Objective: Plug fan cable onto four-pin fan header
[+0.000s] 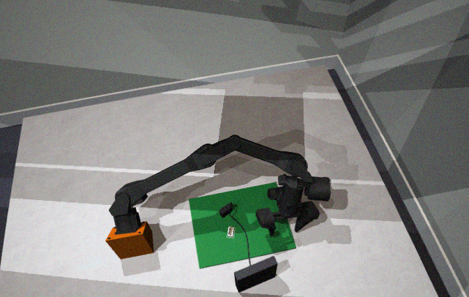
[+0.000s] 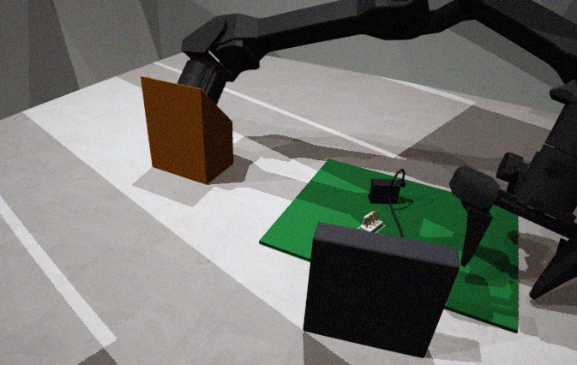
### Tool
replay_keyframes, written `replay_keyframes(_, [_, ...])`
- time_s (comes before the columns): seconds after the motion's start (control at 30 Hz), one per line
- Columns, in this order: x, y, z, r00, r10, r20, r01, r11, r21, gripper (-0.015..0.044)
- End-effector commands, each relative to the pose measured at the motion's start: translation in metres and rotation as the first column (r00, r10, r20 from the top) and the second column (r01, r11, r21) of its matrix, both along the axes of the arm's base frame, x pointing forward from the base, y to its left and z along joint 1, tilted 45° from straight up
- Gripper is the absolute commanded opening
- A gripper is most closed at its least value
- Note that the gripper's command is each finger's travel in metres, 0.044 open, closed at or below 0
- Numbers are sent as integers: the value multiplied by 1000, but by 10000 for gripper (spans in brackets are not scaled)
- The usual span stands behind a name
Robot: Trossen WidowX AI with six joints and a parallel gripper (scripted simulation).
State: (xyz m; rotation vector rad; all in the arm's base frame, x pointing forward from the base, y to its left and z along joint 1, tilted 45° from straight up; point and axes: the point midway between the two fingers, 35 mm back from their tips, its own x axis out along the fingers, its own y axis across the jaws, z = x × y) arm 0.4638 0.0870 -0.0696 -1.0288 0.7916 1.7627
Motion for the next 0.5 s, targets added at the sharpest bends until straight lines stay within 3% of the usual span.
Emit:
replay_keyframes(0.0, [0,0,0,1000,0,0,0,1000,0,426])
replay_keyframes(0.17, [-4,-2,7,999,-40,-23,40,999,-4,440])
replay_keyframes(0.3, [-30,-10,47,951,-269,-152,264,963,-48,440])
replay_keyframes(0.47, [-74,-19,94,788,-537,-302,515,843,-157,440])
